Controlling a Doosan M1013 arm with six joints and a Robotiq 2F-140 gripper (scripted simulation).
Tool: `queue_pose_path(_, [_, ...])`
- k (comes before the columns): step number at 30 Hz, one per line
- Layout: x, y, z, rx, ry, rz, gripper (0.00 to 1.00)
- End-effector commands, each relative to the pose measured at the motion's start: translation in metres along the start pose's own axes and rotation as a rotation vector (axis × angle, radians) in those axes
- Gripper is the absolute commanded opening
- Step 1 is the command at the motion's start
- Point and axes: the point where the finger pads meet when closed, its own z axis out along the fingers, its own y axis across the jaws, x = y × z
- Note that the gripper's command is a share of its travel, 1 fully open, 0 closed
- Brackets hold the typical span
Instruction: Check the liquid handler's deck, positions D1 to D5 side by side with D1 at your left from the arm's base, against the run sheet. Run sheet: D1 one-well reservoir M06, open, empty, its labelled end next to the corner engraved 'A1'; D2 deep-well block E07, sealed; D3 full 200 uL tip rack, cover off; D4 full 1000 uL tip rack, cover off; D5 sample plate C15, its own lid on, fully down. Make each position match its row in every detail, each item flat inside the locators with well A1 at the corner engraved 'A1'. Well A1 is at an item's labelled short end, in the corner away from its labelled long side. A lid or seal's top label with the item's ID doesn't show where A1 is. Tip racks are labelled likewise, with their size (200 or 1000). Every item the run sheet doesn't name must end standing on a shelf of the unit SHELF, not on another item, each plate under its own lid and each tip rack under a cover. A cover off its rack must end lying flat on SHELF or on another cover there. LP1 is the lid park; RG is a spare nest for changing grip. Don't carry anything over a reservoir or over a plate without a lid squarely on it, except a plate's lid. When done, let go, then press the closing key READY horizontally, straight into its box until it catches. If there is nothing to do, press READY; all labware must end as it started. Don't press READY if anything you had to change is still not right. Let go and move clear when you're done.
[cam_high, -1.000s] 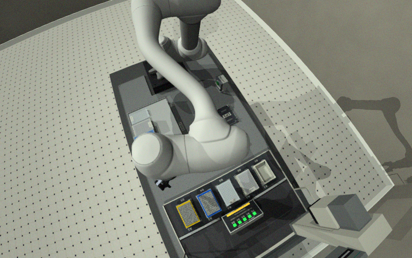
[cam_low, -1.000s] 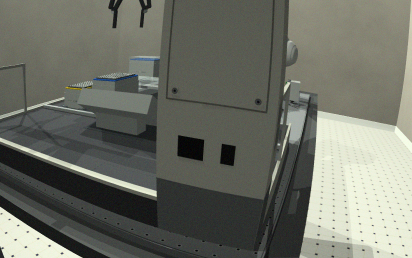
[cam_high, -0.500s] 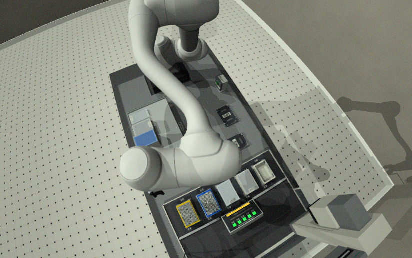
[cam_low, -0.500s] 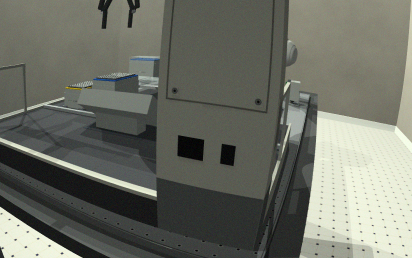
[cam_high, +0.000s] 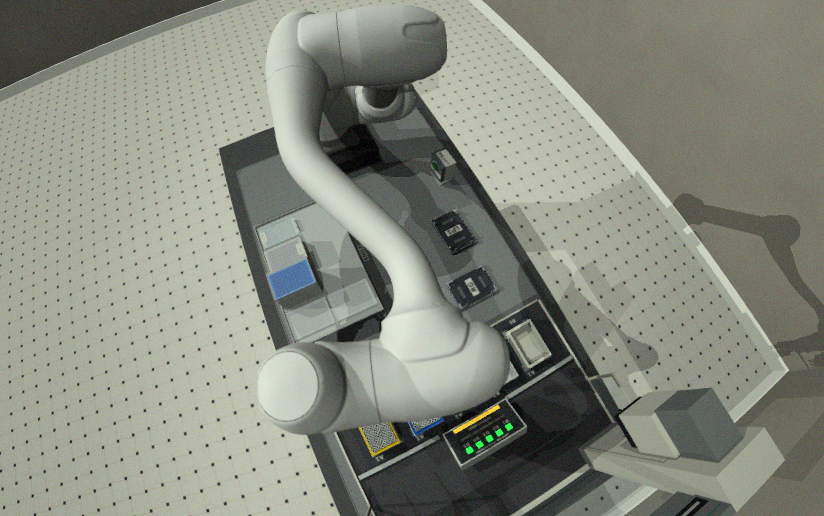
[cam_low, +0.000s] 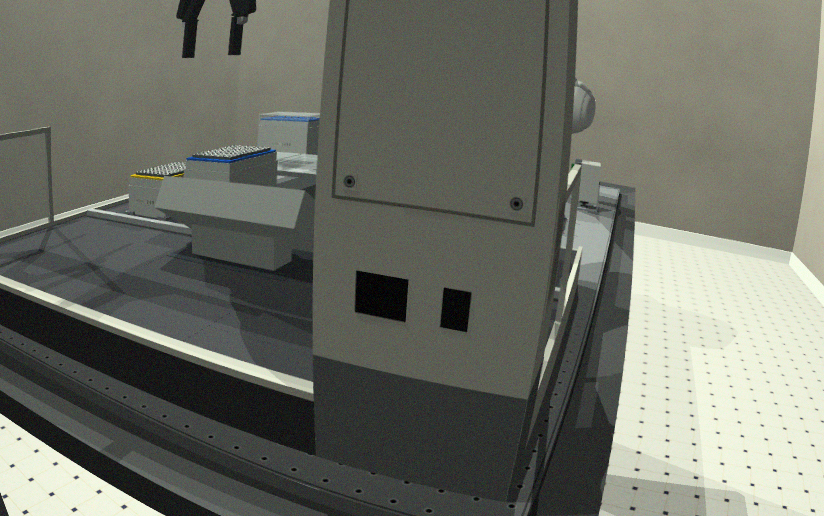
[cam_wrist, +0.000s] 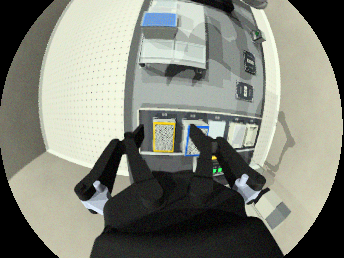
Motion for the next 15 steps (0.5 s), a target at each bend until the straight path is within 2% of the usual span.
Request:
queue_pose_path(1, [-0.015, -0.001, -0.002, 0.0, 0.001, 0.047, 0.66])
queue_pose_path(5, [-0.035, -0.003, -0.002, 0.0, 0.001, 0.047, 0.66])
queue_pose_path(7, [-0.035, -0.003, -0.002, 0.0, 0.001, 0.047, 0.66])
queue_pose_path(15, [-0.075, -0.006, -0.002, 0.0, 0.001, 0.047, 0.66])
